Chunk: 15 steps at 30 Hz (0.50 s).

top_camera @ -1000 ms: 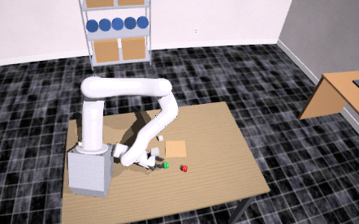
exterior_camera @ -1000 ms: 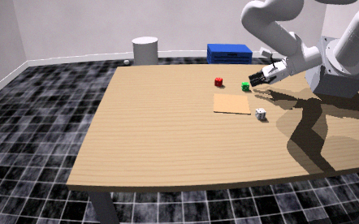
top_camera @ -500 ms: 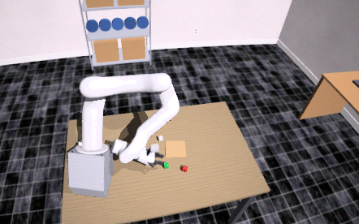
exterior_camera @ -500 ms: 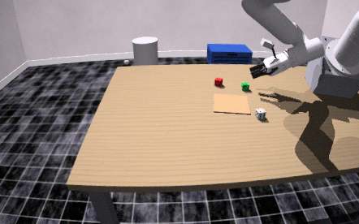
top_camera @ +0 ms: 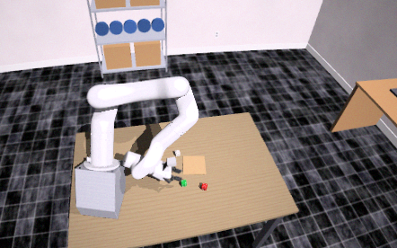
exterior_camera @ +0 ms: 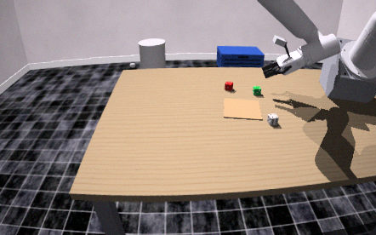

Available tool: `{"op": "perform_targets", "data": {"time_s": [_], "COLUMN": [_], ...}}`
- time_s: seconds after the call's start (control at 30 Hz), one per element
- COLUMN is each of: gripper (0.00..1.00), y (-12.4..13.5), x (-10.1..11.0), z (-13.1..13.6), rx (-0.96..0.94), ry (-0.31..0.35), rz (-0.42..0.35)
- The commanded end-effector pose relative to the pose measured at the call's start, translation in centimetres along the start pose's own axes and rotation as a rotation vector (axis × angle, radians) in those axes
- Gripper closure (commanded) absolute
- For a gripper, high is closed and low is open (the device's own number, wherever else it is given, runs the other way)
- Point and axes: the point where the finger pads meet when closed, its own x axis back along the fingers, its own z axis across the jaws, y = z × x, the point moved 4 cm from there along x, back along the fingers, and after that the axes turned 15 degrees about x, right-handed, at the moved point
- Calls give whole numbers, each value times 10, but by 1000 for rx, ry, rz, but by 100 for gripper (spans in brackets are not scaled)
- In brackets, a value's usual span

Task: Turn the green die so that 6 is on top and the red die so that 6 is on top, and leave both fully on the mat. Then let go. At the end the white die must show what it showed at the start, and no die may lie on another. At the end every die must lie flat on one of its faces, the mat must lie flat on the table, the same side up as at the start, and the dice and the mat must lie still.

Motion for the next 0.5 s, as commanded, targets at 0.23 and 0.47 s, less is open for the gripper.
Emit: {"op": "perform_targets", "data": {"time_s": [0.23,0.47], "gripper": [53,53], "y": [-23,-34], "x": [-9,-15], "z": [6,9], "rx": [0,-1], "ry": [-71,-108], "rz": [-259,-390]}}
